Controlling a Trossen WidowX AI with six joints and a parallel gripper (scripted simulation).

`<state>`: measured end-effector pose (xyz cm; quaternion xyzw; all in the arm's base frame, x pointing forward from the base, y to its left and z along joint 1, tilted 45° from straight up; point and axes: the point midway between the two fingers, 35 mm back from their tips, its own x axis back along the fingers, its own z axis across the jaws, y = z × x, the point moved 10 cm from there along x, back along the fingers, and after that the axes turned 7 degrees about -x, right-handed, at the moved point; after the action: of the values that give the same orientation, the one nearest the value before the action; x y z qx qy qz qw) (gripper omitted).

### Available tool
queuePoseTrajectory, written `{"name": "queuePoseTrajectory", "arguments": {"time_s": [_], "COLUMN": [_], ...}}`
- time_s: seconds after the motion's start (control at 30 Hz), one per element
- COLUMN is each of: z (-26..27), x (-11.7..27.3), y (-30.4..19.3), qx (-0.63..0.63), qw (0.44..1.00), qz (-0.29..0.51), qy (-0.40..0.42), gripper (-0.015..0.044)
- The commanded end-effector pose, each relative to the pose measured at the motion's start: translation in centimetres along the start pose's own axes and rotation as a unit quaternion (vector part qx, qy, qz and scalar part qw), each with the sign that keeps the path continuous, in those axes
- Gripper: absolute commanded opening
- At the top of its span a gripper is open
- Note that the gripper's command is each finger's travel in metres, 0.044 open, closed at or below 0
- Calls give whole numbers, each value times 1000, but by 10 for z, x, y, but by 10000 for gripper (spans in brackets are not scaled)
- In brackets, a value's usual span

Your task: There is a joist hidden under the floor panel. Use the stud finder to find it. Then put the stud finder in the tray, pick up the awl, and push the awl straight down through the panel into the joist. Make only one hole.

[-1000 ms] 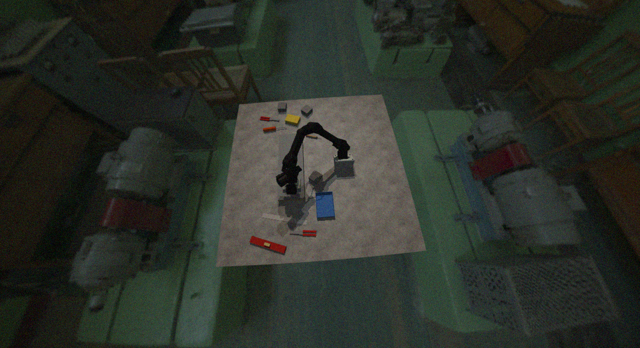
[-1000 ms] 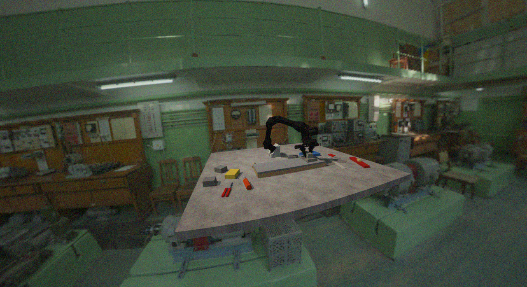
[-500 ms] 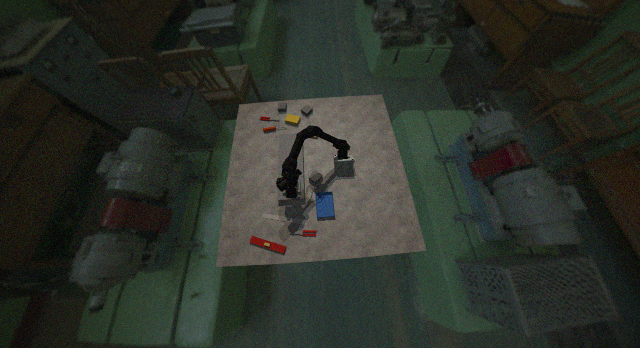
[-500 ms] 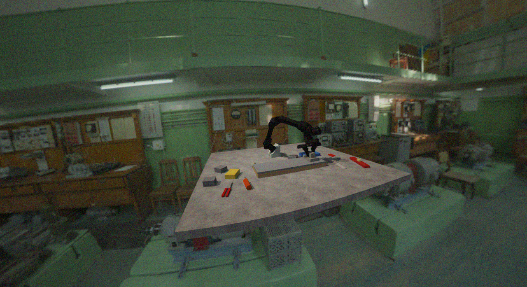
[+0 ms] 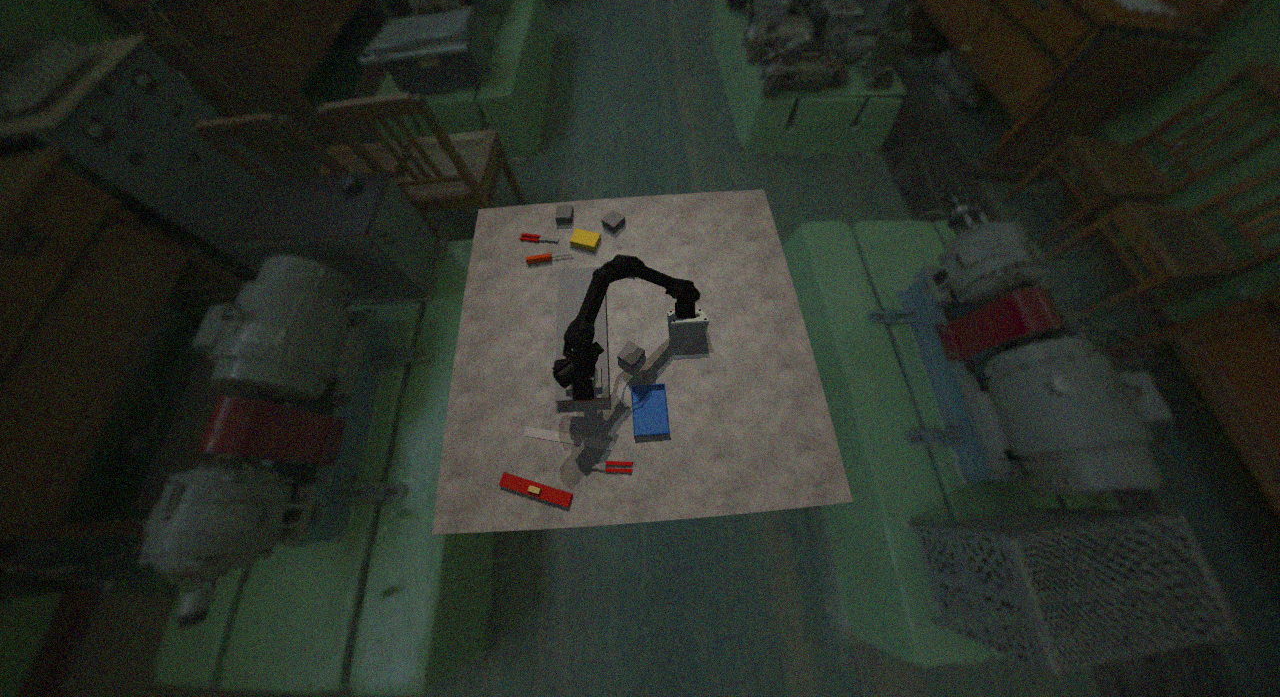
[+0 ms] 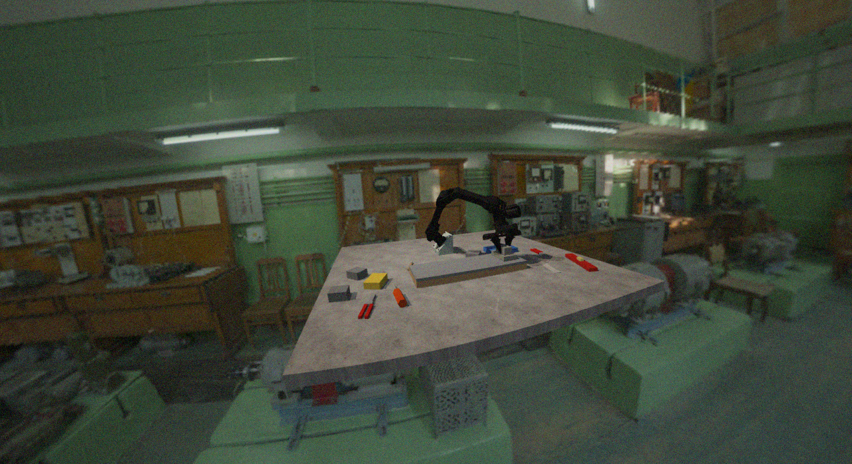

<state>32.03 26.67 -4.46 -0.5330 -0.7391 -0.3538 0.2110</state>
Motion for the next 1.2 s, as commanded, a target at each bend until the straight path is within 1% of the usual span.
{"name": "queuePoseTrajectory", "arguments": {"time_s": [0.0,1.17], "z": [1,-49], "x": [0,-1], "y": [0,5], "qx": [-1,0], "qw": [1000,1000], "qz": [1,2], "qy": [1,0], "gripper": [0,0]}}
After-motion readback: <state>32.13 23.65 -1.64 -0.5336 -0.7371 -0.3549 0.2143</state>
